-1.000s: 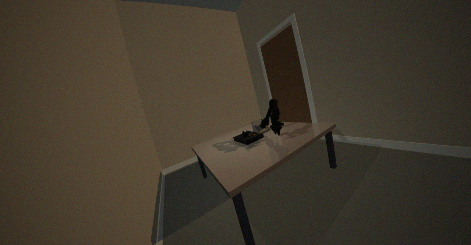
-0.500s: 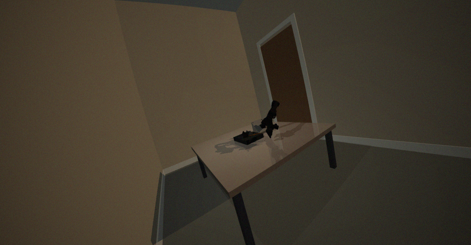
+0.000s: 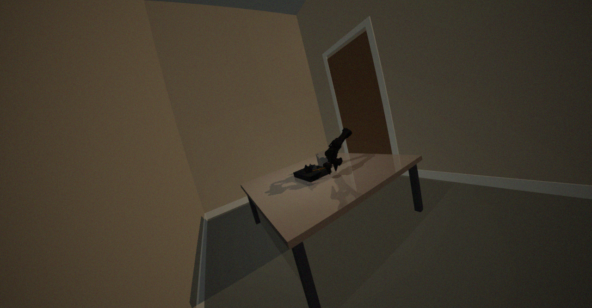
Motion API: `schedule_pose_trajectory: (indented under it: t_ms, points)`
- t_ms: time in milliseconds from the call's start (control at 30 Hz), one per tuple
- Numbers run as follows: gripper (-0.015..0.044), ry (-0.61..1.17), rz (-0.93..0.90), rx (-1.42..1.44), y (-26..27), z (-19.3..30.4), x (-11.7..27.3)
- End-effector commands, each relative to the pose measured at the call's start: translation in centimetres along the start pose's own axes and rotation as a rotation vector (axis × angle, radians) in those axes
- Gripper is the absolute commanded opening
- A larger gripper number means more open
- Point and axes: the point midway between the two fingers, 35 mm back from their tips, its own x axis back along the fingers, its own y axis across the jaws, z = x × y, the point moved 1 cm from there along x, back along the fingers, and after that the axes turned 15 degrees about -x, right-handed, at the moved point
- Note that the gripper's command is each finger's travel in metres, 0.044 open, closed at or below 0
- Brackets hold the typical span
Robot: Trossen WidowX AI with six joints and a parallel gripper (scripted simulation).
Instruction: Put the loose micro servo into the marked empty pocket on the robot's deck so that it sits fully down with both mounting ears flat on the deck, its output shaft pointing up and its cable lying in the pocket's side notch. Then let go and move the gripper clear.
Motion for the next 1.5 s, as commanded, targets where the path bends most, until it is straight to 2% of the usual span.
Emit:
schedule_pose_trajectory:
  t_ms: [0,667,1467]
  points:
    - [0.044,0.019,-0.006,-0.133,-1.2,1.2,0.1]
    - [0.044,0.094,-0.031,-0.775,-6.0,8.2,0.8]
    - [0.044,0.106,-0.092,-1.566,-8.7,17.3,3.1]
